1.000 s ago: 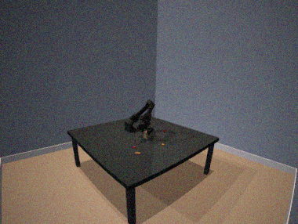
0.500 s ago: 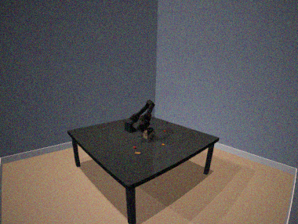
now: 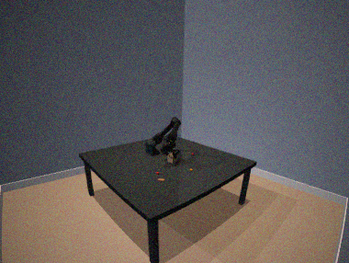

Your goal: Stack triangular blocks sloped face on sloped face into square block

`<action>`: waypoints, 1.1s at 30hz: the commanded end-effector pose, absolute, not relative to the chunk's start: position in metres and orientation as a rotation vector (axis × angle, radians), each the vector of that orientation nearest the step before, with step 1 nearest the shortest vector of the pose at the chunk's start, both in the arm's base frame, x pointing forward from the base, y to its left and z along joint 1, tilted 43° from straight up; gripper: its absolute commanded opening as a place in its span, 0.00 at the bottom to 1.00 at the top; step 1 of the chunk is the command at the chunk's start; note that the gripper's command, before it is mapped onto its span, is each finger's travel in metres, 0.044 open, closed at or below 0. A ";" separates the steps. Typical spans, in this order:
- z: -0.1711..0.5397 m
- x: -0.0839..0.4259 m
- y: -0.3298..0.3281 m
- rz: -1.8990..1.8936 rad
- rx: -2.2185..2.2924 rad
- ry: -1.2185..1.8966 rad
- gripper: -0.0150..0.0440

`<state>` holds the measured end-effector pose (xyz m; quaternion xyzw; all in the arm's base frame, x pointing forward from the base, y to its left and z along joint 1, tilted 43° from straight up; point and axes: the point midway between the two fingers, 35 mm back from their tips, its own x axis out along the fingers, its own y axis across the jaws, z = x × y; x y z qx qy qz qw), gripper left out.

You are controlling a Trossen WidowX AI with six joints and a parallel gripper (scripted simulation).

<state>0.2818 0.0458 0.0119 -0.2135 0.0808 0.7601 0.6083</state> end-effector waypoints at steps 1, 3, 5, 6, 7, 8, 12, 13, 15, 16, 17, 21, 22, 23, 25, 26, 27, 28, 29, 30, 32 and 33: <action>0.026 0.292 0.013 1.708 -0.520 0.213 1.00; 0.044 0.297 -0.022 1.665 -0.531 0.250 1.00; 0.056 0.296 -0.045 1.637 -0.536 0.274 1.00; 0.058 0.296 -0.048 1.634 -0.536 0.277 1.00; 0.058 0.296 -0.048 1.634 -0.536 0.277 1.00; 0.058 0.296 -0.048 1.634 -0.536 0.277 1.00; 0.055 0.298 -0.046 1.616 -0.539 0.271 1.00; 0.055 0.298 -0.046 1.616 -0.539 0.271 1.00; 0.055 0.298 -0.046 1.616 -0.539 0.271 1.00; 0.055 0.298 -0.046 1.616 -0.539 0.271 1.00; 0.055 0.298 -0.046 1.616 -0.539 0.271 1.00; 0.055 0.298 -0.046 1.616 -0.539 0.271 1.00; 0.055 0.298 -0.046 1.616 -0.539 0.271 1.00; 0.055 0.298 -0.046 1.616 -0.539 0.271 1.00; 0.055 0.298 -0.046 1.616 -0.539 0.271 1.00; 0.055 0.298 -0.046 1.616 -0.539 0.271 1.00; 0.055 0.298 -0.046 1.616 -0.539 0.271 1.00; 0.055 0.298 -0.046 1.616 -0.539 0.271 1.00; 0.055 0.298 -0.046 1.616 -0.539 0.271 1.00; 0.055 0.298 -0.046 1.616 -0.539 0.271 1.00; 0.055 0.298 -0.046 1.616 -0.539 0.271 1.00; 0.055 0.298 -0.046 1.616 -0.539 0.271 1.00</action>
